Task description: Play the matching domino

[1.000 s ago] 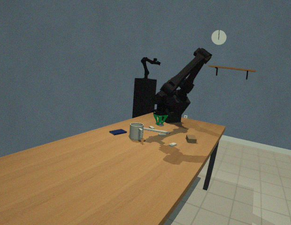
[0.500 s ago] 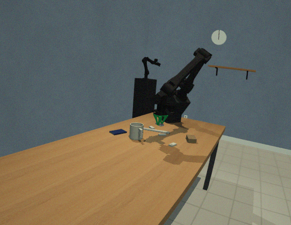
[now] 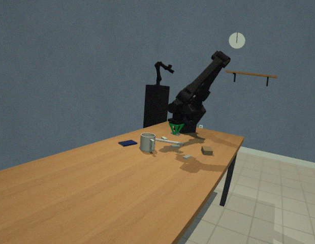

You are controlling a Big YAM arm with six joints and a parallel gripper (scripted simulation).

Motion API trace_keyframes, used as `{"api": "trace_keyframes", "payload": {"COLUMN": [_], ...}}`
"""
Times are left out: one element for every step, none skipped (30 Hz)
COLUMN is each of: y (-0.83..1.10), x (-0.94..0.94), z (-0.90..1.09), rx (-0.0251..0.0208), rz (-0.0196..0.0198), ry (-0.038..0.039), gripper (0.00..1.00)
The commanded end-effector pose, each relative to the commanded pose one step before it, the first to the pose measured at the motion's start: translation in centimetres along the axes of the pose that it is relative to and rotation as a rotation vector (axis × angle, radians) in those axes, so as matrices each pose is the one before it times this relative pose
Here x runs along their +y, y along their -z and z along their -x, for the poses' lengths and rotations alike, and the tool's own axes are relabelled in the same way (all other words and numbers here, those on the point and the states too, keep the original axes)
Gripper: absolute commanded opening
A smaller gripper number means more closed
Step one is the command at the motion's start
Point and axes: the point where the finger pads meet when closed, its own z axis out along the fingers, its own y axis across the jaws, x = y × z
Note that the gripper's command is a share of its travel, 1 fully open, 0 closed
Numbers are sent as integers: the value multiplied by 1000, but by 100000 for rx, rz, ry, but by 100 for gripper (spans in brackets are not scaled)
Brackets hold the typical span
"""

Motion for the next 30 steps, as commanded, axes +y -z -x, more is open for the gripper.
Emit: {"api": "trace_keyframes", "payload": {"y": [2971,0,0,0,0,0,0,0,-943,112,114,115,117,118,120,121,122,123,0,0,0,0,0,0,0,-755,34,36,38,40], "x": [-349,0,0,0,0,0,0,0,2212,517,511,505,498,491,483,474,465,456,0,0,0,0,0,0,0,2160,489,487,485,482], "z": [2288,0,0,0,0,0,0,0,-679,150,168,185,201,218,234,250,266,282,0,0,0,0,0,0,0,-60,259,263,266,270], "rx": [-2862,-80,0,0,0,0,0,0,1086,-222,-222,-222,-222,-222,-222,-222,-222,-222,0,0,0,0,0,0,0,164,15,15,15,15], "rz": [-8373,-212,0,0,0,0,0,0,4213,-381,-381,-381,-381,-381,-381,-381,-381,-381,0,0,0,0,0,0,0,4044,-416,-416,-416,-416], "ry": [27033,765,0,0,0,0,0,0,-6719,3298,3298,3298,3298,3298,3298,3298,3298,3298,0,0,0,0,0,0,0,-6573,746,746,746,746], "gripper": [23,23,23,23,23,23,23,23,23,23,23,23,23,23,23,23,23,23,23,23,23,23,23,23,23,23,23,23,23,23]}}
